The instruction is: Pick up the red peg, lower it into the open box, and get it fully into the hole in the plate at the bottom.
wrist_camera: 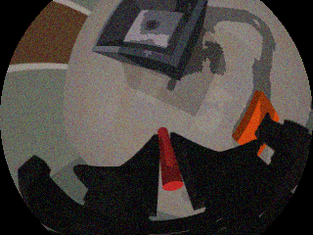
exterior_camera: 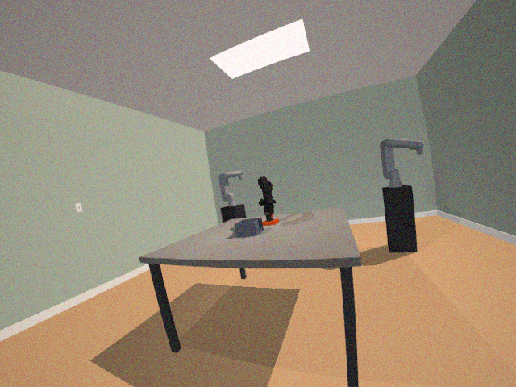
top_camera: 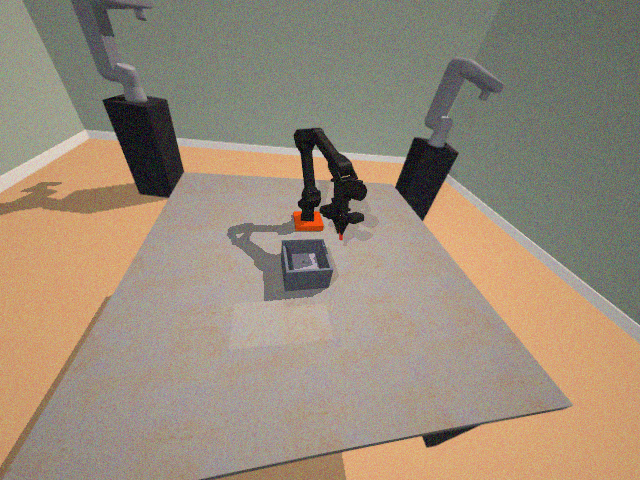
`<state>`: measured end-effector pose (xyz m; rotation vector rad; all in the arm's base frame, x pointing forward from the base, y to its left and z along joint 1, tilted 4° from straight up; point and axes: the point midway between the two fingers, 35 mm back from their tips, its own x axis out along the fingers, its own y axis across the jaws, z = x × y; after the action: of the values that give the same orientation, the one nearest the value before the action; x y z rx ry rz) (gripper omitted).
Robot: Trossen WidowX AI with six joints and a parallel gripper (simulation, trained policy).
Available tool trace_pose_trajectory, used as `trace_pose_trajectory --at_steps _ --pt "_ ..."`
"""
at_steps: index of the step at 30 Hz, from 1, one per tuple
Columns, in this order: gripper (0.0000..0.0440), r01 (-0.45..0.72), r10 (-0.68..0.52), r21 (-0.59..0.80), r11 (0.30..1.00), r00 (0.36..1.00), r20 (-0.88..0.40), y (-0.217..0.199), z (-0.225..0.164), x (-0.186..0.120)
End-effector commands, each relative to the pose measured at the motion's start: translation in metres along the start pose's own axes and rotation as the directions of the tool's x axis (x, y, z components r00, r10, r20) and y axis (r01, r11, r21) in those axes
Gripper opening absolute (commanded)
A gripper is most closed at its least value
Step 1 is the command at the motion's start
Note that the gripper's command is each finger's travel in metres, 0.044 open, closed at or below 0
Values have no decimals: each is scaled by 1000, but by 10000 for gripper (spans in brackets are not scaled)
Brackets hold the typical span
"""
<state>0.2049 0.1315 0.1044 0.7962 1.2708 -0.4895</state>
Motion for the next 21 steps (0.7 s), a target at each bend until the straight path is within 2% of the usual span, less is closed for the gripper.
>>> trace_pose_trajectory --at_steps 1,9,21 --pt "0 -20 20 -3 1000 999 40 8 16 -15" --pt "0 -29 25 39 999 995 101 15 55 -25" --pt "0 -25 6 118 993 987 162 15 106 -24"
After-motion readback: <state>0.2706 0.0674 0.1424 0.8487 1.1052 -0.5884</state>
